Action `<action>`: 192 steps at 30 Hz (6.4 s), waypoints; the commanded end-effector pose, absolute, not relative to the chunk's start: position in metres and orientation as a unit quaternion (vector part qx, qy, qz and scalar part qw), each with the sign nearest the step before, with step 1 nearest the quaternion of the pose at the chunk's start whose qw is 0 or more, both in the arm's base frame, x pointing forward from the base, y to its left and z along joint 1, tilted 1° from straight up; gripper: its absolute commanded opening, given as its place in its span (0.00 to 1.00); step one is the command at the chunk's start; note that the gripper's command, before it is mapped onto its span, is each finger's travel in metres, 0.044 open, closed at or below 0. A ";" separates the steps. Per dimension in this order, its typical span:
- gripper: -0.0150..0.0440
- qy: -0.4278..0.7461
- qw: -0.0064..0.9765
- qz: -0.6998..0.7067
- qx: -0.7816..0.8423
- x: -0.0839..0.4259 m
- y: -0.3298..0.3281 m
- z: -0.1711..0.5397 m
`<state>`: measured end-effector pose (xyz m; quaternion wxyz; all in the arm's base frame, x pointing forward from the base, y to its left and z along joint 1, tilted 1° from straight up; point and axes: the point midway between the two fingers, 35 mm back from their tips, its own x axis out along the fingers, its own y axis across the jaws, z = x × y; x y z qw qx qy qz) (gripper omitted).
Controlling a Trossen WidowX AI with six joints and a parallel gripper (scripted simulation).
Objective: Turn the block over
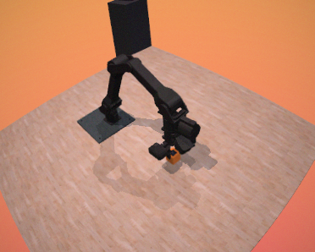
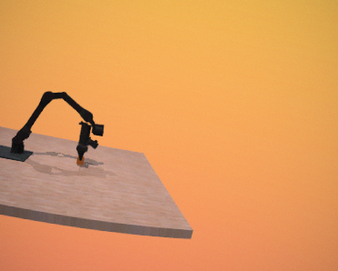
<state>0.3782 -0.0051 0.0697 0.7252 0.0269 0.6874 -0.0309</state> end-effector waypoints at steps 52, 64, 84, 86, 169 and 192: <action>0.25 0.469 0.882 -0.037 0.020 0.375 -0.004 0.085; 0.25 0.380 0.924 -0.037 0.015 0.386 -0.004 0.064; 0.25 0.239 0.970 -0.041 0.011 0.372 -0.004 0.057; 0.25 0.238 0.970 -0.041 0.011 0.372 -0.004 0.057; 1.00 0.480 0.876 -0.037 0.021 0.350 -0.002 0.129; 1.00 0.576 0.817 -0.034 0.023 0.373 -0.003 0.141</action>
